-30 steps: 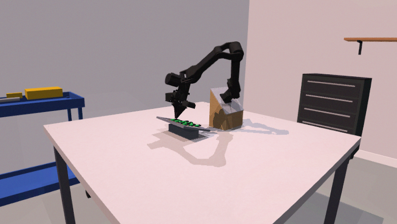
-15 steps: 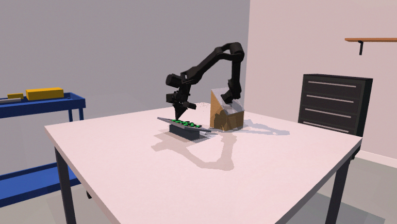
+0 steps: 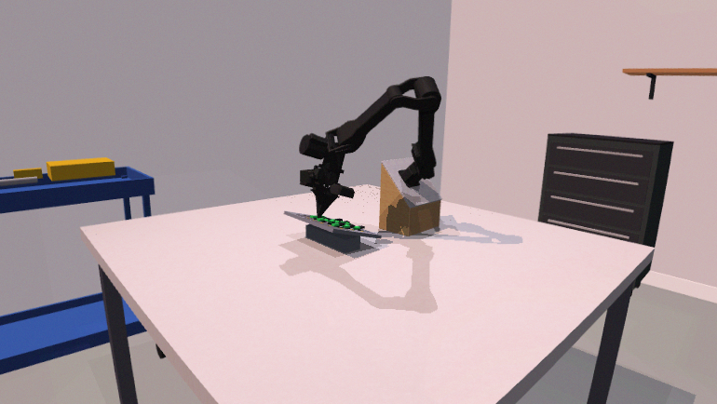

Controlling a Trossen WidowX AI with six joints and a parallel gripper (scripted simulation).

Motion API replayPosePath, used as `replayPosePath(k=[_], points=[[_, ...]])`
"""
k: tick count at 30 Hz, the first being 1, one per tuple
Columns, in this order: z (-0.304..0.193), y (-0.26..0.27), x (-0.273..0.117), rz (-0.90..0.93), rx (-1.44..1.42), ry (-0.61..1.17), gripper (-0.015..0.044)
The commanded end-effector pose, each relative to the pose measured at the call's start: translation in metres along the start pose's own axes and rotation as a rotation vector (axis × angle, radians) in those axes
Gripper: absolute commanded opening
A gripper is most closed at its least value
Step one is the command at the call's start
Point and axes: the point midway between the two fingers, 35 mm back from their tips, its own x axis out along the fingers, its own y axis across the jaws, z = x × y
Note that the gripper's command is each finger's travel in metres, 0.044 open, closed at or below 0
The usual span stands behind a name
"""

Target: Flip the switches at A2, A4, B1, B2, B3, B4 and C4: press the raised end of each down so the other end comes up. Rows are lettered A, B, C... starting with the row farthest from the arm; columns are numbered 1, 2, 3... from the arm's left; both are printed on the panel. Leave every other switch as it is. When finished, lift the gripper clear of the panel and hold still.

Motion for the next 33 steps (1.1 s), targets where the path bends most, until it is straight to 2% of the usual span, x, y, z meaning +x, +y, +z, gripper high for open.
replayPosePath(k=[1, 15, 17, 22, 27, 33], points=[[0.0, 0.0, 0.001, 0.004, 0.005, -0.001, 0.0], [0.0, 0.0, 0.003, 0.004, 0.005, -0.001, 0.0], [0.001, -0.001, -0.006, -0.002, 0.0, 0.003, 0.0], [0.003, -0.001, -0.06, 0.0, 0.004, 0.025, 0.0], [0.002, 0.001, -0.063, 0.001, 0.004, 0.026, 0.0], [-0.015, 0.059, -0.064, 0.0, -0.002, 0.031, 0.0]])
